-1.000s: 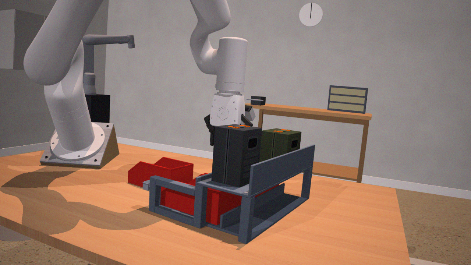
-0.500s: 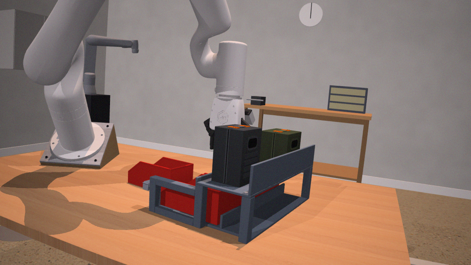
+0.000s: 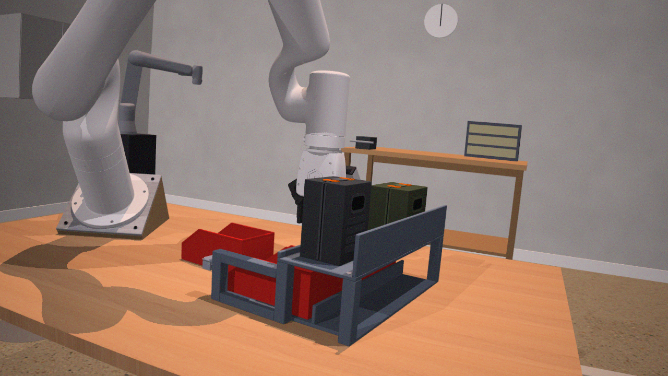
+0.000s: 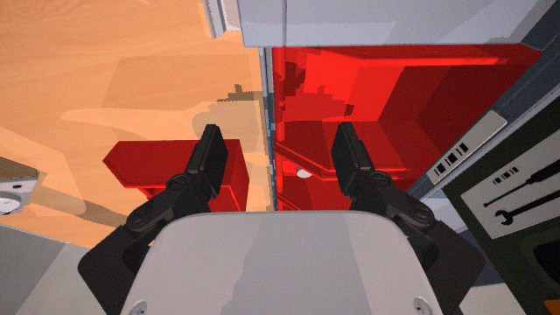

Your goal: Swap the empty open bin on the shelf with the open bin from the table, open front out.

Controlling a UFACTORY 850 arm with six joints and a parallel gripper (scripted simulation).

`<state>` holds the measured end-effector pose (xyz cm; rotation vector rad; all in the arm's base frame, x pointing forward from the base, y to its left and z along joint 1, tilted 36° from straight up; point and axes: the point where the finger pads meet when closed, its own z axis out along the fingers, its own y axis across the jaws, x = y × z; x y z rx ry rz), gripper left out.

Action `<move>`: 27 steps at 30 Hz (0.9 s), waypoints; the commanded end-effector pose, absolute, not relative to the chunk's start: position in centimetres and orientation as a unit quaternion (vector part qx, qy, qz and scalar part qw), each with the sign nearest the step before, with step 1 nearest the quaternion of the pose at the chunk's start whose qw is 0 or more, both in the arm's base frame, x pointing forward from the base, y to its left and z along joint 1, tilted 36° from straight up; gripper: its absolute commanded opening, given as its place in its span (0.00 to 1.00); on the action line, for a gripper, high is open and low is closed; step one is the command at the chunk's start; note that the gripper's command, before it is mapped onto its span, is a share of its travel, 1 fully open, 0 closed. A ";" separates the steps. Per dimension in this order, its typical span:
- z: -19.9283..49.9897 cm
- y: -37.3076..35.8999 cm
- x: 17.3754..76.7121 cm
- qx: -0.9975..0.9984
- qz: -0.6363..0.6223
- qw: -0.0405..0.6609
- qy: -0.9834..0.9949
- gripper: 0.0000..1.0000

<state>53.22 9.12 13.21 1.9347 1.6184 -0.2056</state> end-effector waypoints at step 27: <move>10.8 7.6 54.1 0.729 -0.077 0.301 0.610 0.95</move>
